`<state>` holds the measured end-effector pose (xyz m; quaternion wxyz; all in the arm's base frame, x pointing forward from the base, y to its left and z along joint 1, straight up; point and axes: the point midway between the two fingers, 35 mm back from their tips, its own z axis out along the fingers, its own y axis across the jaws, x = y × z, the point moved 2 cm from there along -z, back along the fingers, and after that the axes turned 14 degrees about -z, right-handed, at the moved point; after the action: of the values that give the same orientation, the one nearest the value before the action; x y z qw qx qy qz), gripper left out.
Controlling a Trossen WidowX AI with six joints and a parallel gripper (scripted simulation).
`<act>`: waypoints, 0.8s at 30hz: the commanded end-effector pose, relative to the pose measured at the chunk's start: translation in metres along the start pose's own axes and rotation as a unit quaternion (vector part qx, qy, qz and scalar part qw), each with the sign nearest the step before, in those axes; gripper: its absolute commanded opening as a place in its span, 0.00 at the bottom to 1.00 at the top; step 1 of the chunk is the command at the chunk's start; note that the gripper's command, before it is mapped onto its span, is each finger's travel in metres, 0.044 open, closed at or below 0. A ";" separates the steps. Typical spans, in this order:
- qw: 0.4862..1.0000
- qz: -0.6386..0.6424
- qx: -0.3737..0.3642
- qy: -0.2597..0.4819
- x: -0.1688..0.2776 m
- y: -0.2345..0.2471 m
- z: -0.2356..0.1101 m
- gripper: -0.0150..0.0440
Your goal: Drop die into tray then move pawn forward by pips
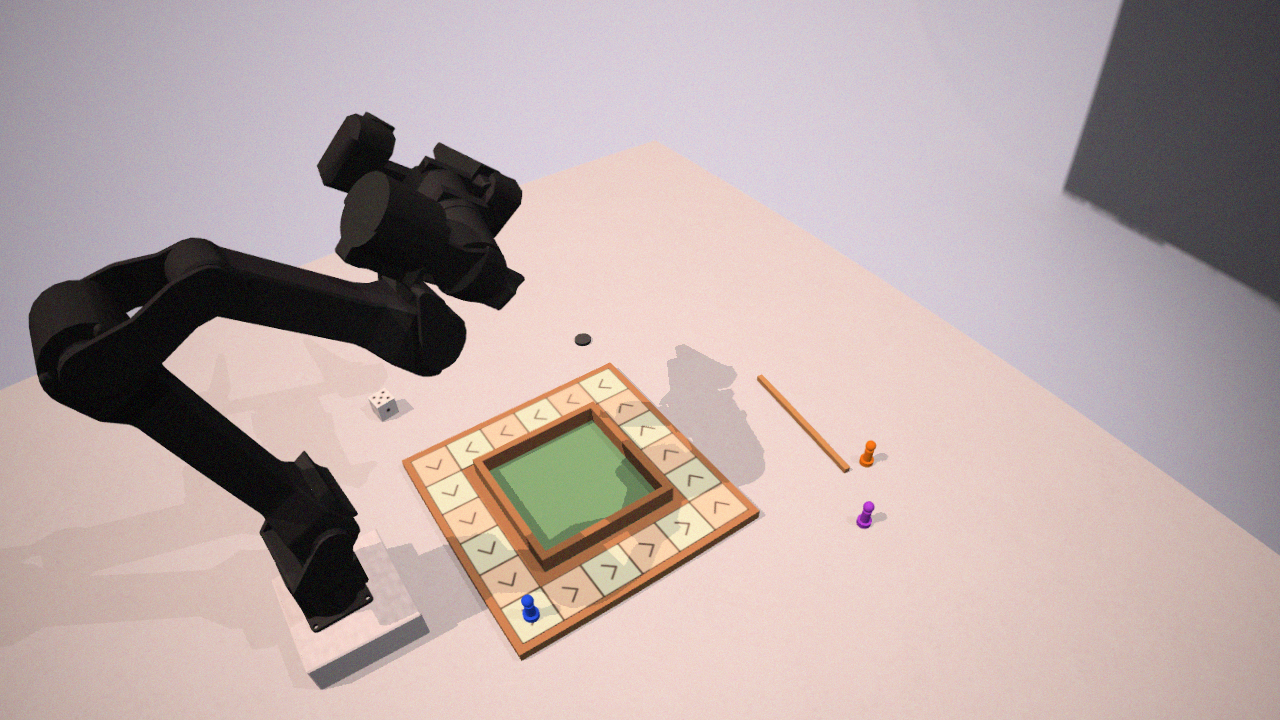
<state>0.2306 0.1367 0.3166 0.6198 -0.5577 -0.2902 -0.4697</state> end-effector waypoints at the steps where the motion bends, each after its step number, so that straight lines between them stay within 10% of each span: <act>1: 1.000 0.015 -0.001 0.002 0.000 0.002 0.001 0.89; 5: 0.949 0.312 -0.030 0.028 -0.001 0.033 0.030 0.72; 9: 0.782 0.614 -0.096 0.051 -0.027 0.070 0.064 0.72; 24: 0.371 0.881 -0.266 0.121 -0.114 0.100 0.101 0.72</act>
<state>0.2984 0.2211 0.2515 0.6886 -0.6378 0.3372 0.0729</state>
